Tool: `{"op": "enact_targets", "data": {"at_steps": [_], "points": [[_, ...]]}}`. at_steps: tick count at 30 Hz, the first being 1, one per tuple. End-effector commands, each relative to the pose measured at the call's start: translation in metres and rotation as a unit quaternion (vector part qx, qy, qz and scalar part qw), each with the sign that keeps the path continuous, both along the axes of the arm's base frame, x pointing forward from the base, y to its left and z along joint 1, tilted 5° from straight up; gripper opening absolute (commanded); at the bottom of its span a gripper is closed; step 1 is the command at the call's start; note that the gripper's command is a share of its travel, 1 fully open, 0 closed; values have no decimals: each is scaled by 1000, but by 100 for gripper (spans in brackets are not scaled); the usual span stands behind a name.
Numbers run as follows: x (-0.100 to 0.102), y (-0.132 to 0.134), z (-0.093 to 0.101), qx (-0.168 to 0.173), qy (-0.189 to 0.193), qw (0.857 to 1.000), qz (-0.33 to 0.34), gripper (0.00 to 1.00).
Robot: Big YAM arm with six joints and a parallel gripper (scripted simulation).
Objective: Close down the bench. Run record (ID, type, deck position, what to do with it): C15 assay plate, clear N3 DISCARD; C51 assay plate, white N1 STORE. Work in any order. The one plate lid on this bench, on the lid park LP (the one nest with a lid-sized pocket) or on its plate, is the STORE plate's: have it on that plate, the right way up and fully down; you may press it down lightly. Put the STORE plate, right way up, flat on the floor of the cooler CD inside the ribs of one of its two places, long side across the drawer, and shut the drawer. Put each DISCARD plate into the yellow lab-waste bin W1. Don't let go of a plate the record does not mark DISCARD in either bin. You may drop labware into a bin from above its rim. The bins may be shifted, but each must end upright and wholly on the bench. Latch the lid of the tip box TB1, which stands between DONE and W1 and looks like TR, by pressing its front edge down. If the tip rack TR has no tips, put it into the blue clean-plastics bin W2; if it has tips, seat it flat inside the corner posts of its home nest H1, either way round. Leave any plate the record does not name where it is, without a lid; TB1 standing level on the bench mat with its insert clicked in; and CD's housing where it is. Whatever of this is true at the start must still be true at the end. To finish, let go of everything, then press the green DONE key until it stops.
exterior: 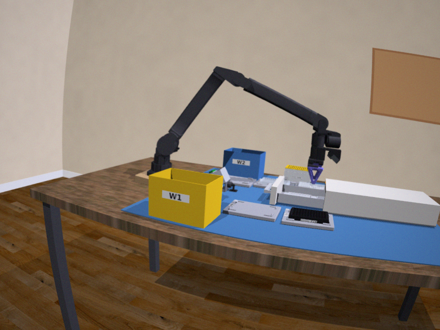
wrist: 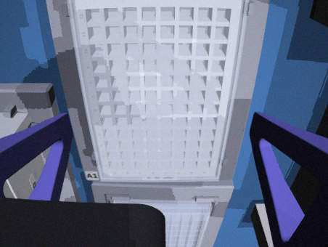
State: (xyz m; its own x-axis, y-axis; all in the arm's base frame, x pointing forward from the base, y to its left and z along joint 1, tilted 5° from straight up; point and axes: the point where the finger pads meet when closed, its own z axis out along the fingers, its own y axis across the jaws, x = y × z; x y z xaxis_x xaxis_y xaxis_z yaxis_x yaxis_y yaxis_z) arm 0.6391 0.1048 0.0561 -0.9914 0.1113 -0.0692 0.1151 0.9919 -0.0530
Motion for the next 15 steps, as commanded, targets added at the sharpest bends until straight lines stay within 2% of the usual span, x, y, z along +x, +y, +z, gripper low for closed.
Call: {"op": "enact_targets", "data": {"at_steps": [1,2,4,5,7,9,11,13,14,15], "points": [[17,3,38,7,-32,999,-3,100],[9,2,32,5,-22,1000,-3,100],[9,2,32,5,-22,1000,-3,100],[10,3,23,4,-15,1000,-3,100],[19,6,48,8,-37,999,-2,100],[19,7,62,10,-45,999,-2,100],[18,8,61,9,-43,999,-2,100],[17,8,52,8,-33,999,-1,100],[17,9,54,8,-34,999,-1,100],[11,8,53,7,-29,1000,0,100]]}}
